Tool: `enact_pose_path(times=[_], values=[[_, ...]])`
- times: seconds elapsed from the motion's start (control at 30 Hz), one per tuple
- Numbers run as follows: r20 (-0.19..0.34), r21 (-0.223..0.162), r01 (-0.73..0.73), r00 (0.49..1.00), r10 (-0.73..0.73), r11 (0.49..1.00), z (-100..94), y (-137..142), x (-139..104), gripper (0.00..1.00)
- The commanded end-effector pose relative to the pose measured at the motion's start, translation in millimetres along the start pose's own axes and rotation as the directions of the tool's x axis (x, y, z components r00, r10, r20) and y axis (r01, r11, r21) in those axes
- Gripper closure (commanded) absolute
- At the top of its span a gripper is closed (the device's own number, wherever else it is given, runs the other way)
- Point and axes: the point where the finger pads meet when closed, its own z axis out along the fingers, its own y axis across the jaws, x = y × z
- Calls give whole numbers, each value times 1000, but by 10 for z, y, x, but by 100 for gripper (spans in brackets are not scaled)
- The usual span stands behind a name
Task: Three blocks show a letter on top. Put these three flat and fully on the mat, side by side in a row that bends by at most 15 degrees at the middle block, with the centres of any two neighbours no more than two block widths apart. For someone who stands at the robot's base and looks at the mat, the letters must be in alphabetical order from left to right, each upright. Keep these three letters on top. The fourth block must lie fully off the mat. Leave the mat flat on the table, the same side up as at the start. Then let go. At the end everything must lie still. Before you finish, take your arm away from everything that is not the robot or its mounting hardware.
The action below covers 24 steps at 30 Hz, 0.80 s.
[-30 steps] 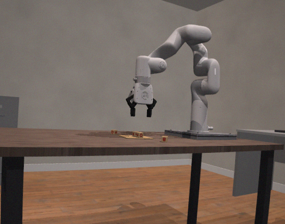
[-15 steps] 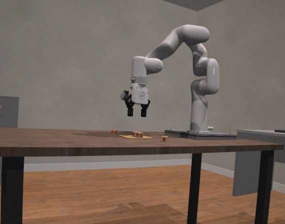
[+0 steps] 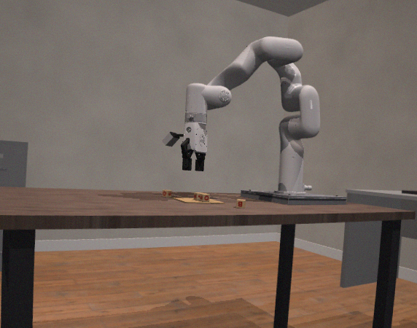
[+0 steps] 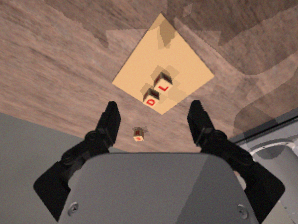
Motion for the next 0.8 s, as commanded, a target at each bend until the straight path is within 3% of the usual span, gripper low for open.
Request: enact_pose_path(times=[0.0, 0.5, 0.53, 0.77], values=[[-1, 2, 138, 990, -138, 990, -8, 10, 125, 0], [-2, 2, 412, 911, -412, 911, 4, 75, 383, 0], [-3, 2, 471, 882, -471, 882, 7, 92, 442, 0], [-3, 2, 595, 804, -595, 804, 14, 135, 575, 0]])
